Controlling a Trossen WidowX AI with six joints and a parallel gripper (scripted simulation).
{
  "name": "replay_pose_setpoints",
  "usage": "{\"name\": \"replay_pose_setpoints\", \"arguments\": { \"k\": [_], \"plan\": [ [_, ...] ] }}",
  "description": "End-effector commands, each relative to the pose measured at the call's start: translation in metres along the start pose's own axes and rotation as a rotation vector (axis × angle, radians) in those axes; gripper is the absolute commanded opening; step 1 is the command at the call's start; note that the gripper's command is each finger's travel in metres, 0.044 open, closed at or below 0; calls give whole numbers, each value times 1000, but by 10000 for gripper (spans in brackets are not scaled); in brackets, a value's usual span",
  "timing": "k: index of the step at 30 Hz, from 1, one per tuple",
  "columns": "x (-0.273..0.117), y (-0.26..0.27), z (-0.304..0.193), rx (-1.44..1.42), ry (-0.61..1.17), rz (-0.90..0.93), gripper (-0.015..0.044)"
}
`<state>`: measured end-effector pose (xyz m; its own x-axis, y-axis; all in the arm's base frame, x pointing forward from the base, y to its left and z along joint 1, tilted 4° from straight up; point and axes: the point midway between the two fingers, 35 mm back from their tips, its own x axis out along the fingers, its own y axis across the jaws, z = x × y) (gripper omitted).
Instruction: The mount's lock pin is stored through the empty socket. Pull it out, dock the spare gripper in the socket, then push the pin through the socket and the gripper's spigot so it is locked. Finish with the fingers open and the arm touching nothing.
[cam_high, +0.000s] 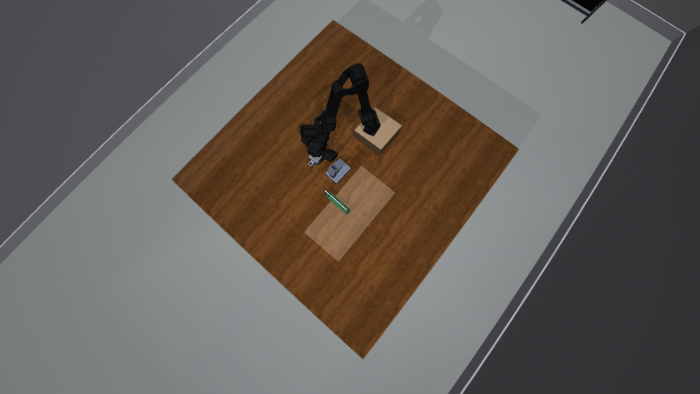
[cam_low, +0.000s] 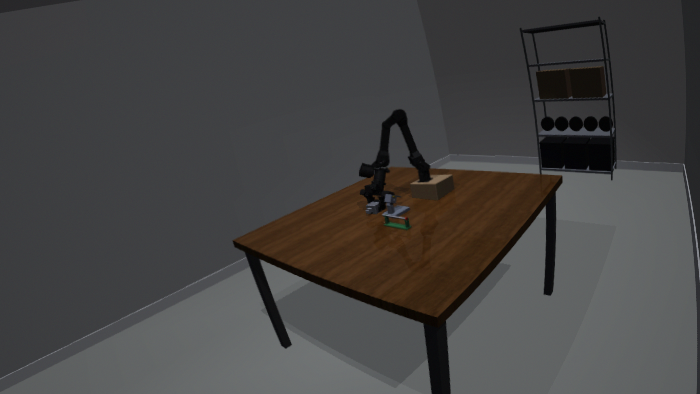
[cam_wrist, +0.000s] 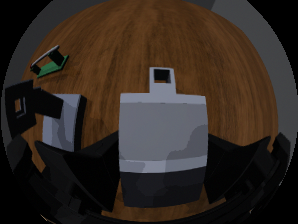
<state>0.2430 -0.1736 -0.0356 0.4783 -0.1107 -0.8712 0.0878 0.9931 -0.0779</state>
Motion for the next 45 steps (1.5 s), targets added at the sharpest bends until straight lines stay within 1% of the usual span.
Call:
{"name": "replay_pose_setpoints", "arguments": {
  "k": [1, 4, 16, 30, 39, 40, 45],
  "plan": [
    [-3, -1, 3, -4, 1, 2, 78],
    [-10, -3, 10, -4, 0, 2, 0],
    [-48, -6, 37, -4, -1, 2, 0],
    [-101, -1, 60, -4, -1, 2, 0],
    [-104, 0, 61, -4, -1, 2, 0],
    [-98, 2, 55, -4, 17, 16, 0],
    [-98, 2, 55, -4, 17, 16, 0]
  ]
}}
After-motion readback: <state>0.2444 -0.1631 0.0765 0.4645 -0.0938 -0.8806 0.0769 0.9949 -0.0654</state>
